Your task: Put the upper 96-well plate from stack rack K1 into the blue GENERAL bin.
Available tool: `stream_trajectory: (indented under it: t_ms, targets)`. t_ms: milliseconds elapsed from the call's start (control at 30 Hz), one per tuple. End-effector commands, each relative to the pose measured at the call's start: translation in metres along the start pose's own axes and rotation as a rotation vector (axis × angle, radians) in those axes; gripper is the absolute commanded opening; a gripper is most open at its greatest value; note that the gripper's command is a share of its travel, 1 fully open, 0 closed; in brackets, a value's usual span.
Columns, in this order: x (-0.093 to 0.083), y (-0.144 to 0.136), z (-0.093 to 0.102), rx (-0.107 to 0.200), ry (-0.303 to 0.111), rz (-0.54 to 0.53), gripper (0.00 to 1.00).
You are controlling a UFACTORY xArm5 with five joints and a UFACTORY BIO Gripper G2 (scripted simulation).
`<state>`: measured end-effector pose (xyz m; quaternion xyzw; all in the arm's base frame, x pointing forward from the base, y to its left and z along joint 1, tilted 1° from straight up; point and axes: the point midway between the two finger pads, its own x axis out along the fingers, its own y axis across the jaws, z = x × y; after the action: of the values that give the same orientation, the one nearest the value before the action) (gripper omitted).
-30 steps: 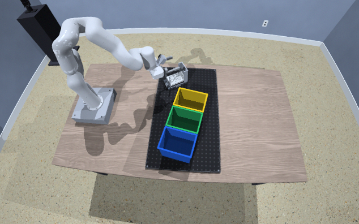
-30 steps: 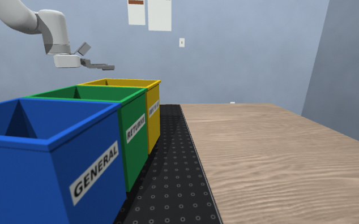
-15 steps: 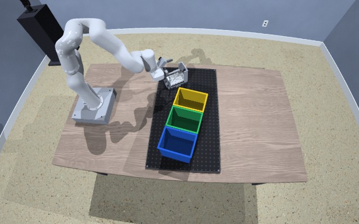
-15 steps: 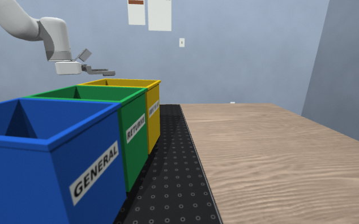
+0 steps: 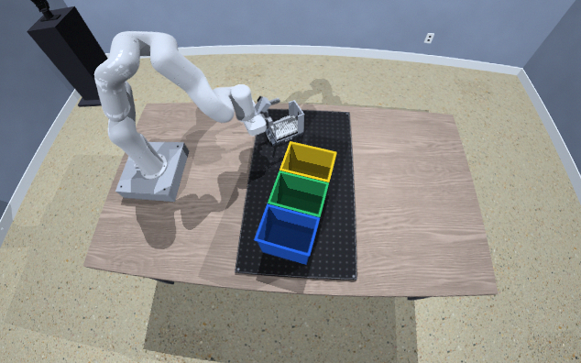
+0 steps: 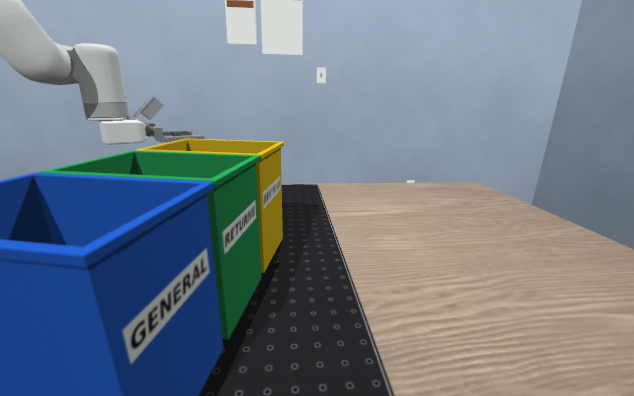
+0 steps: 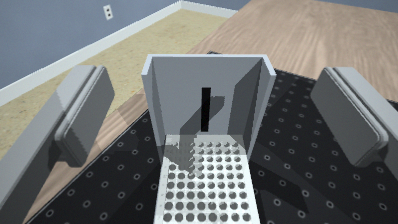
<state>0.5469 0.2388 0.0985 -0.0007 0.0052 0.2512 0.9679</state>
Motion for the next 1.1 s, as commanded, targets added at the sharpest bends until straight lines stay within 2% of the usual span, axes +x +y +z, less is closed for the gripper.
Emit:
stream_trajectory:
  t_ms: [0, 1067]
  targets:
    - [0.001, 0.0, -0.007, -0.003, -0.002, 0.0, 0.37]
    - [0.001, 0.0, -0.054, -0.003, -0.002, 0.0, 0.37]
